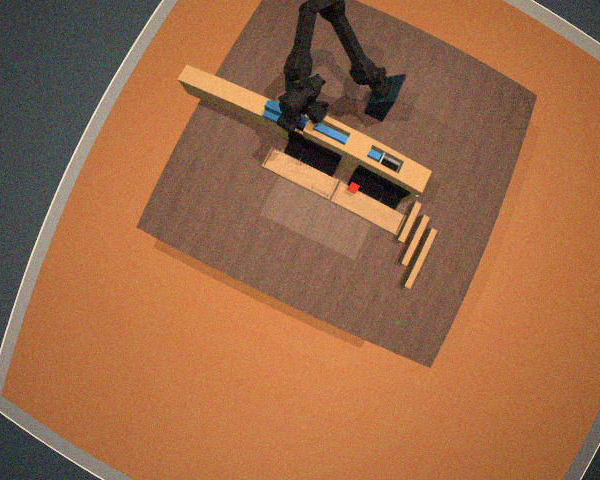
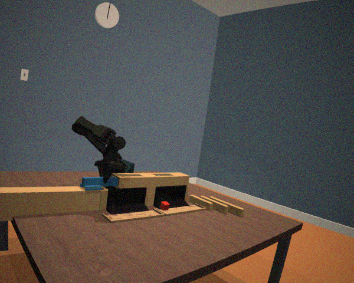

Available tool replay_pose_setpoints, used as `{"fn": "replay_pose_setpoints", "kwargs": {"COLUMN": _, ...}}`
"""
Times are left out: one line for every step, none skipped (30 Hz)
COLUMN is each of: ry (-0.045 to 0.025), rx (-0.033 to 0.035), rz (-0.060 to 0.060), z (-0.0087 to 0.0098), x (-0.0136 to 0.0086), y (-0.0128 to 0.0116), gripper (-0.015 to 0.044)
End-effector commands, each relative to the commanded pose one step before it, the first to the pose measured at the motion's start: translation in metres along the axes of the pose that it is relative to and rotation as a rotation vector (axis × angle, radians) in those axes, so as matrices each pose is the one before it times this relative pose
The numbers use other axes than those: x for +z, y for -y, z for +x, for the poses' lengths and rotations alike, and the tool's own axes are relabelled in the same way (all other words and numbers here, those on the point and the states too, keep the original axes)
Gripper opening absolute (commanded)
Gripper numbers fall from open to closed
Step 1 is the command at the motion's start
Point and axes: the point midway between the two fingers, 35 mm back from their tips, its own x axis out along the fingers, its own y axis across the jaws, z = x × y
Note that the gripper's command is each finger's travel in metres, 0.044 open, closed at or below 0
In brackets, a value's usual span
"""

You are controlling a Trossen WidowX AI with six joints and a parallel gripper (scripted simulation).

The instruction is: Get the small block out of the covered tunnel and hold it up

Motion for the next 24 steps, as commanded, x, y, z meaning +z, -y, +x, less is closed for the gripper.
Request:
{"fn": "replay_pose_setpoints", "kwargs": {"ry": 0.06265, "rx": -0.00790, "rz": -0.0488, "z": 0.00001, "x": 0.02451, "y": -0.00089, "gripper": 0.0000}}
{"fn": "replay_pose_setpoints", "kwargs": {"ry": 0.00000, "rx": 0.00000, "rz": 0.0000, "z": 0.00000, "x": 0.00000, "y": 0.00000, "gripper": 0.0000}}
{"fn": "replay_pose_setpoints", "kwargs": {"ry": 0.00000, "rx": 0.00000, "rz": 0.0000, "z": 0.00000, "x": 0.00000, "y": 0.00000, "gripper": 0.0000}}
{"fn": "replay_pose_setpoints", "kwargs": {"ry": 0.00000, "rx": 0.00000, "rz": 0.0000, "z": 0.00000, "x": 0.00000, "y": 0.00000, "gripper": 0.0000}}
{"fn": "replay_pose_setpoints", "kwargs": {"ry": 0.00000, "rx": 0.00000, "rz": 0.0000, "z": 0.00000, "x": 0.00000, "y": 0.00000, "gripper": 0.0000}}
{"fn": "replay_pose_setpoints", "kwargs": {"ry": 0.00000, "rx": 0.00000, "rz": 0.0000, "z": 0.00000, "x": 0.00000, "y": 0.00000, "gripper": 0.0000}}
{"fn": "replay_pose_setpoints", "kwargs": {"ry": 0.00000, "rx": 0.00000, "rz": 0.0000, "z": 0.00000, "x": 0.00000, "y": 0.00000, "gripper": 0.0000}}
{"fn": "replay_pose_setpoints", "kwargs": {"ry": 0.00000, "rx": 0.00000, "rz": 0.0000, "z": 0.00000, "x": 0.00000, "y": 0.00000, "gripper": 0.0000}}
{"fn": "replay_pose_setpoints", "kwargs": {"ry": 0.00000, "rx": 0.00000, "rz": 0.0000, "z": 0.00000, "x": 0.00000, "y": 0.00000, "gripper": 0.0000}}
{"fn": "replay_pose_setpoints", "kwargs": {"ry": 0.00000, "rx": 0.00000, "rz": 0.0000, "z": 0.00000, "x": 0.00000, "y": 0.00000, "gripper": 0.0000}}
{"fn": "replay_pose_setpoints", "kwargs": {"ry": 0.00000, "rx": 0.00000, "rz": 0.0000, "z": 0.00000, "x": 0.00000, "y": 0.00000, "gripper": 0.0000}}
{"fn": "replay_pose_setpoints", "kwargs": {"ry": 0.00000, "rx": 0.00000, "rz": 0.0000, "z": 0.00000, "x": 0.00000, "y": 0.00000, "gripper": 0.0000}}
{"fn": "replay_pose_setpoints", "kwargs": {"ry": 0.00000, "rx": 0.00000, "rz": 0.0000, "z": 0.00000, "x": 0.00000, "y": 0.00000, "gripper": 0.0000}}
{"fn": "replay_pose_setpoints", "kwargs": {"ry": 0.00000, "rx": 0.00000, "rz": 0.0000, "z": 0.00000, "x": 0.00000, "y": 0.00000, "gripper": 0.0000}}
{"fn": "replay_pose_setpoints", "kwargs": {"ry": 0.00000, "rx": 0.00000, "rz": 0.0000, "z": 0.00000, "x": 0.00000, "y": 0.00000, "gripper": 0.0000}}
{"fn": "replay_pose_setpoints", "kwargs": {"ry": 0.00000, "rx": 0.00000, "rz": 0.0000, "z": 0.00000, "x": 0.00000, "y": 0.00000, "gripper": 0.0000}}
{"fn": "replay_pose_setpoints", "kwargs": {"ry": 0.00000, "rx": 0.00000, "rz": 0.0000, "z": 0.00000, "x": 0.00000, "y": 0.00000, "gripper": 0.0000}}
{"fn": "replay_pose_setpoints", "kwargs": {"ry": 0.00000, "rx": 0.00000, "rz": 0.0000, "z": 0.00000, "x": 0.00000, "y": 0.00000, "gripper": 0.0000}}
{"fn": "replay_pose_setpoints", "kwargs": {"ry": 0.00000, "rx": 0.00000, "rz": 0.0000, "z": 0.00000, "x": 0.00000, "y": 0.00000, "gripper": 0.0000}}
{"fn": "replay_pose_setpoints", "kwargs": {"ry": 0.00000, "rx": 0.00000, "rz": 0.0000, "z": 0.00000, "x": 0.00000, "y": 0.00000, "gripper": 0.0000}}
{"fn": "replay_pose_setpoints", "kwargs": {"ry": -0.06299, "rx": 0.00619, "rz": 0.0445, "z": -0.00203, "x": -0.02077, "y": -0.00001, "gripper": 0.0026}}
{"fn": "replay_pose_setpoints", "kwargs": {"ry": 0.00000, "rx": 0.00000, "rz": 0.0000, "z": 0.00000, "x": 0.00000, "y": 0.00000, "gripper": 0.0053}}
{"fn": "replay_pose_setpoints", "kwargs": {"ry": 0.00000, "rx": 0.00000, "rz": 0.0000, "z": 0.00000, "x": 0.00000, "y": 0.00000, "gripper": 0.0079}}
{"fn": "replay_pose_setpoints", "kwargs": {"ry": 0.00000, "rx": 0.00000, "rz": 0.0000, "z": 0.00000, "x": 0.00000, "y": 0.00000, "gripper": 0.0105}}
